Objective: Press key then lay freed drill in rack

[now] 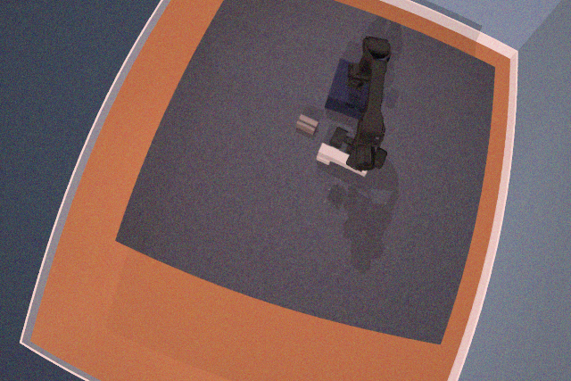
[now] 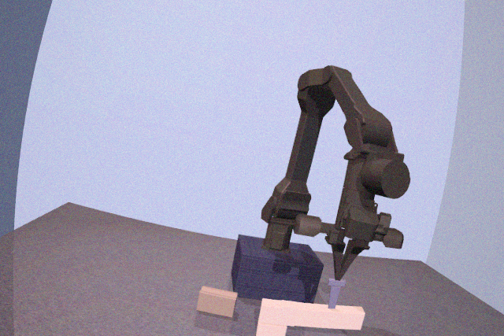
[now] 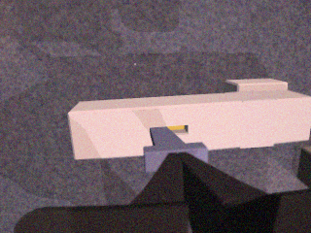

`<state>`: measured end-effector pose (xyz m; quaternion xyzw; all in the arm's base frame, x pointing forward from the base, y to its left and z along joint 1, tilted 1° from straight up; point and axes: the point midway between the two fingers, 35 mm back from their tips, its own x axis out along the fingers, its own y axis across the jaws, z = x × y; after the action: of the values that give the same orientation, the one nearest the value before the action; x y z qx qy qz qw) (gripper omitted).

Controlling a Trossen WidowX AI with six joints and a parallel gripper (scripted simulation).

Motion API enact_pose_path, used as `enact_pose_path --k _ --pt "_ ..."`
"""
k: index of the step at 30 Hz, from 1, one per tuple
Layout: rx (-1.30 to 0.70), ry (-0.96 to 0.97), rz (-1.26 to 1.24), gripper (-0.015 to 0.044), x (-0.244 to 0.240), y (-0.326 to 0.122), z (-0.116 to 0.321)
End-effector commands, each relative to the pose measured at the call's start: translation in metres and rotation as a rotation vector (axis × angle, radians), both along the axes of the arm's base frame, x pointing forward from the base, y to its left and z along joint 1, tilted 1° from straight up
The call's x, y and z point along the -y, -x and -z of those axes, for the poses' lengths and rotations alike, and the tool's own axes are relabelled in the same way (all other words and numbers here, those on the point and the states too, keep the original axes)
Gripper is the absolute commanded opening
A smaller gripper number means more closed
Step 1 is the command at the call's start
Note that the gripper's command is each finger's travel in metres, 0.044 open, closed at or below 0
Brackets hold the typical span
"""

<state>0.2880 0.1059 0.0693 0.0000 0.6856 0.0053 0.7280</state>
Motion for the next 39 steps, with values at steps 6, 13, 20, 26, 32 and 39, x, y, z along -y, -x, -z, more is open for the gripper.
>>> enact_pose_path --k 6,13,20,26,32,39 --pt "-0.027 -0.005 -0.006 0.0000 -0.005 0.006 0.013" --pt "-0.027 -0.005 -0.006 0.0000 -0.005 0.006 0.016" --pt "-0.027 -0.005 -0.006 0.0000 -0.005 0.006 0.018" --pt "-0.027 -0.005 -0.006 0.0000 -0.006 0.006 0.021" --pt "-0.027 -0.005 -0.006 0.0000 -0.006 0.006 0.024" --pt "-0.028 -0.005 -0.006 0.0000 -0.007 0.006 0.028"
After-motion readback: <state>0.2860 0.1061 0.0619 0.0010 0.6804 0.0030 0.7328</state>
